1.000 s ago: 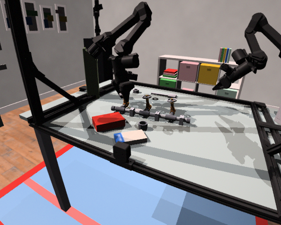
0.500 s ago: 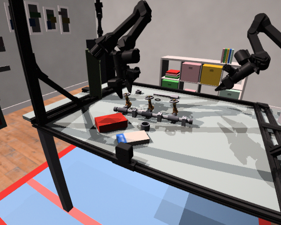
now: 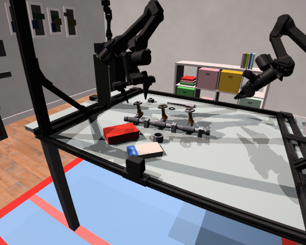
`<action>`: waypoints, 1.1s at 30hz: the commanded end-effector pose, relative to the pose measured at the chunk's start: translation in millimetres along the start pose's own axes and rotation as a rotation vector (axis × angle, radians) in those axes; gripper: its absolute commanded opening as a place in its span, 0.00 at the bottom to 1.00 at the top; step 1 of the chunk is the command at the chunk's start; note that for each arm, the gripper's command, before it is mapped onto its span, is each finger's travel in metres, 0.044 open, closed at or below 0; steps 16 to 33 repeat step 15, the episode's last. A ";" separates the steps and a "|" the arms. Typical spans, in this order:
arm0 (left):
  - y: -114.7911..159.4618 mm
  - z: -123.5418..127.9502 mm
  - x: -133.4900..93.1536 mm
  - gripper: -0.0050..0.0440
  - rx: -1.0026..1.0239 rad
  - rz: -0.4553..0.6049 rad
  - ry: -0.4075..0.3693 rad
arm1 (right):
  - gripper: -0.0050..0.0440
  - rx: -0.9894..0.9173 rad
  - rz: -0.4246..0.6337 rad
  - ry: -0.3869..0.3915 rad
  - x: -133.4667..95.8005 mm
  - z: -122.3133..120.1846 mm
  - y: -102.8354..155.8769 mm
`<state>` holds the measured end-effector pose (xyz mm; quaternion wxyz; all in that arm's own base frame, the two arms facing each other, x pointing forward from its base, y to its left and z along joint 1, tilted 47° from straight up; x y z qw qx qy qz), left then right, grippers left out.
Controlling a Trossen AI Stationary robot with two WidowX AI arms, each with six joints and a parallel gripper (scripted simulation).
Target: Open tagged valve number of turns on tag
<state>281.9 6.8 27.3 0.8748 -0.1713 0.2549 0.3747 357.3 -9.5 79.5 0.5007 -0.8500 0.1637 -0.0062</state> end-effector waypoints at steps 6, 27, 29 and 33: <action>-0.2 1.1 -1.7 0.92 0.059 -0.001 -0.005 | 0.92 0.000 0.000 0.000 0.0 0.0 0.0; -0.7 0.7 -1.4 0.92 0.053 -0.004 -0.002 | 0.92 0.000 0.000 0.000 0.0 0.0 0.0; -0.7 0.7 -1.4 0.92 0.053 -0.004 -0.002 | 0.92 0.000 0.000 0.000 0.0 0.0 0.0; -0.7 0.7 -1.4 0.92 0.053 -0.004 -0.002 | 0.92 0.000 0.000 0.000 0.0 0.0 0.0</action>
Point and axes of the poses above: on each arm, the point midway between the two fingers, 35 mm back from their tips, its own x axis out along the fingers, its own z axis across the jaws, y = z × x, the point moved 1 cm from there along -x, back along the fingers, and after that the axes turned 4 degrees about x, right-handed, at the moved point
